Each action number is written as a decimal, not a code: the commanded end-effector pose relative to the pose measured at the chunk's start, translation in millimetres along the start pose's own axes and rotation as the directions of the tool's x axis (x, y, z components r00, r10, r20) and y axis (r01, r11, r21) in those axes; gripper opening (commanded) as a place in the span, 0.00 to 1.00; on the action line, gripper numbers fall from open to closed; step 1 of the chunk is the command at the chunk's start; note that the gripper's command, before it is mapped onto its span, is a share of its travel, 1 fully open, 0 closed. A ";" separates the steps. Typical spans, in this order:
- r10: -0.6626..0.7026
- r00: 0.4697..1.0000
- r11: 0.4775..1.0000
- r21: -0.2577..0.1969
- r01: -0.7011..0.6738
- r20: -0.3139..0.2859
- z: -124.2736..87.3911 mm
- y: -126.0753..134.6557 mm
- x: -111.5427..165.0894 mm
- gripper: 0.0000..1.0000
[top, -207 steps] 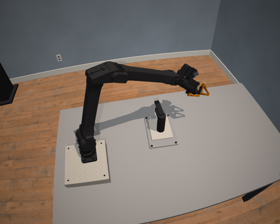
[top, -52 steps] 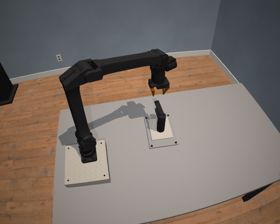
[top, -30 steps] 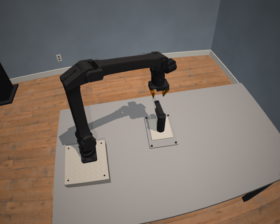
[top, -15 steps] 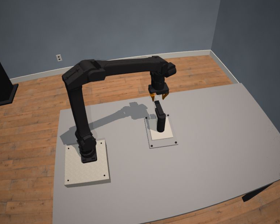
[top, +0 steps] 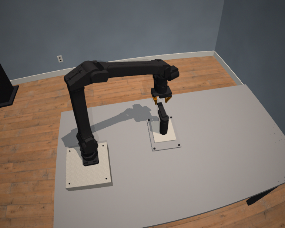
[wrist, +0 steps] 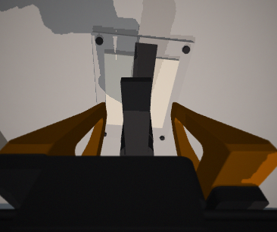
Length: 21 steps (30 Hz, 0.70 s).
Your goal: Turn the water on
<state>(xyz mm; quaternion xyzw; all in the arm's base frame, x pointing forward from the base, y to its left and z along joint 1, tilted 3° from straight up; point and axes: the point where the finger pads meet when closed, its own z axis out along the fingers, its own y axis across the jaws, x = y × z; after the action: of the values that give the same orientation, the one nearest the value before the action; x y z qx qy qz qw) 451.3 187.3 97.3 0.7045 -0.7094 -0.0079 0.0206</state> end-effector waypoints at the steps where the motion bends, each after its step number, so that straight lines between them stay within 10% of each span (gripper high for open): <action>1: -0.001 1.000 1.000 -0.011 0.001 -0.005 10.0 0.7 3.5 0.61; 21: -0.001 1.000 1.000 0.013 0.001 0.005 -2.9 1.3 3.8 0.61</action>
<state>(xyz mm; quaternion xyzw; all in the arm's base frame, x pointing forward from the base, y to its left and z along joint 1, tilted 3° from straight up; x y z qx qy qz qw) 450.6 187.0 95.2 0.7045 -0.7093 -0.0086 0.0224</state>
